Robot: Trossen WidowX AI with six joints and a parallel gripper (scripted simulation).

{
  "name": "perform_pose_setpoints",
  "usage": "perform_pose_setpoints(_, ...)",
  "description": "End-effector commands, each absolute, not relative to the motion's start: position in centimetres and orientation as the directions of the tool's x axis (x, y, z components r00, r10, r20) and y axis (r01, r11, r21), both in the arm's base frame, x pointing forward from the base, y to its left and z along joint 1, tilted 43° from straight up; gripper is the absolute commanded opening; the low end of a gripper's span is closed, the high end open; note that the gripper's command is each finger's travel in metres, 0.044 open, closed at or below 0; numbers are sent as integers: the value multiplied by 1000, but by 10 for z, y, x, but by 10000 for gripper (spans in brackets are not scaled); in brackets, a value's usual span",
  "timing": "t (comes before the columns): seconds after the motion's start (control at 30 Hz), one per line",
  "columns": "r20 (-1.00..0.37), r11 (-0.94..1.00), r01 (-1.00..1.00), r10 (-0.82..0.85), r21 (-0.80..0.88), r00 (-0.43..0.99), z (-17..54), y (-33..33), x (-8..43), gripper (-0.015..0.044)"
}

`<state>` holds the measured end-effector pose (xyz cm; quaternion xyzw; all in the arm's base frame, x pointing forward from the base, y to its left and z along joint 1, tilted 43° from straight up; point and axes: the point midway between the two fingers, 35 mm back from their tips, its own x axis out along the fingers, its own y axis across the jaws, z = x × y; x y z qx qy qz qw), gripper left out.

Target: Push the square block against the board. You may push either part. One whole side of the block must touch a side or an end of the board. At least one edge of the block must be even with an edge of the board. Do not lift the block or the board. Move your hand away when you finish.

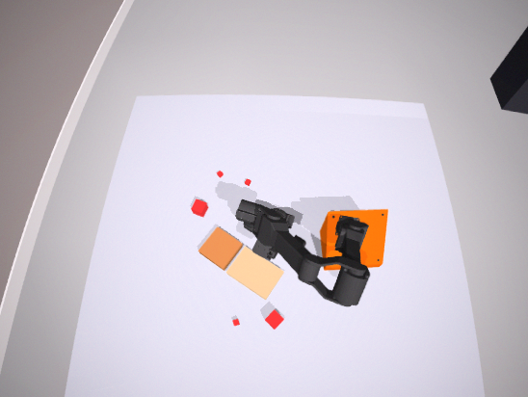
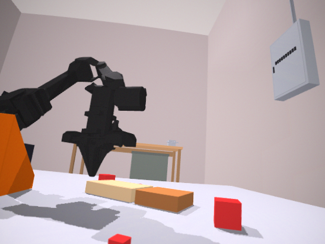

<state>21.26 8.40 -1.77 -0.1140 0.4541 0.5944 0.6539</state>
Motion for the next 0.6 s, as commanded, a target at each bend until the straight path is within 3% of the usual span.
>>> perform_pose_setpoints(0.0,-733,260,-886,669,384,-121,-8,77,215,0)
perform_pose_setpoints(0.57,-743,574,-564,659,593,-111,20,112,212,0)
